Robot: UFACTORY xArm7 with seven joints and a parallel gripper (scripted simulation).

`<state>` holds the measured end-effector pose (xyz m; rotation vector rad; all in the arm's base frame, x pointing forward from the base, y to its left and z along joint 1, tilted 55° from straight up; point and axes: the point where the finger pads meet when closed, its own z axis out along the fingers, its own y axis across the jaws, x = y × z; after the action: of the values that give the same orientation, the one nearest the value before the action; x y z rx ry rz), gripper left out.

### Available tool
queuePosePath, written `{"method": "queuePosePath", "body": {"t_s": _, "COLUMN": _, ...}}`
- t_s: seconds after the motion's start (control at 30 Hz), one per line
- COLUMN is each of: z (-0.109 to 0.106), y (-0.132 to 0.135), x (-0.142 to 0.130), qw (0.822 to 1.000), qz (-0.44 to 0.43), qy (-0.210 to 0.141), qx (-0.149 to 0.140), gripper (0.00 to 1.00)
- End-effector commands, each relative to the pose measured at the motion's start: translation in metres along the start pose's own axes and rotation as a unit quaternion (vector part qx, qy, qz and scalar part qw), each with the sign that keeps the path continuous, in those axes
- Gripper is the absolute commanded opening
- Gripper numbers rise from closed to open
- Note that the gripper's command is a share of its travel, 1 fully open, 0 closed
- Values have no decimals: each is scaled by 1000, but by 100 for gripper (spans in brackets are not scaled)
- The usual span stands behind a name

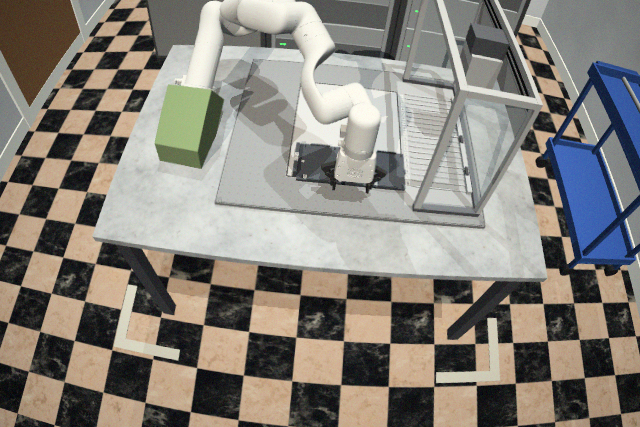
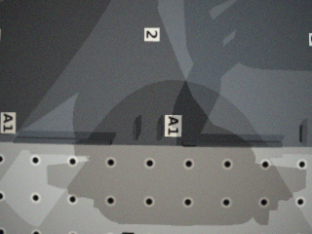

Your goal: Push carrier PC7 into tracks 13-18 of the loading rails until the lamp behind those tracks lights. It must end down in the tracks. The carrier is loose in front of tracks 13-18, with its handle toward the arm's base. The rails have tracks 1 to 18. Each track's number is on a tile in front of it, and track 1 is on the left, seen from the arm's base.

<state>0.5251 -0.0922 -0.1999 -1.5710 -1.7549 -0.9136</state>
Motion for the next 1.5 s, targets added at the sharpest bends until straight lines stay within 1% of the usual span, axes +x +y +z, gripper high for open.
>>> {"method": "queuePosePath", "body": {"t_s": 0.0, "z": 1, "y": 1, "x": -1, "qw": 1000, "qz": 0, "qy": -3, "qx": -2, "gripper": 100}}
{"method": "queuePosePath", "body": {"t_s": 0.73, "z": 34, "y": 2, "x": -2, "qw": 1000, "qz": 0, "qy": -3, "qx": -2, "gripper": 100}}
{"method": "queuePosePath", "body": {"t_s": 1.1, "z": 34, "y": 2, "x": -2, "qw": 1000, "qz": 0, "qy": -3, "qx": -2, "gripper": 100}}
{"method": "queuePosePath", "body": {"t_s": 1.47, "z": 42, "y": 2, "x": -2, "qw": 1000, "qz": 0, "qy": -3, "qx": -2, "gripper": 100}}
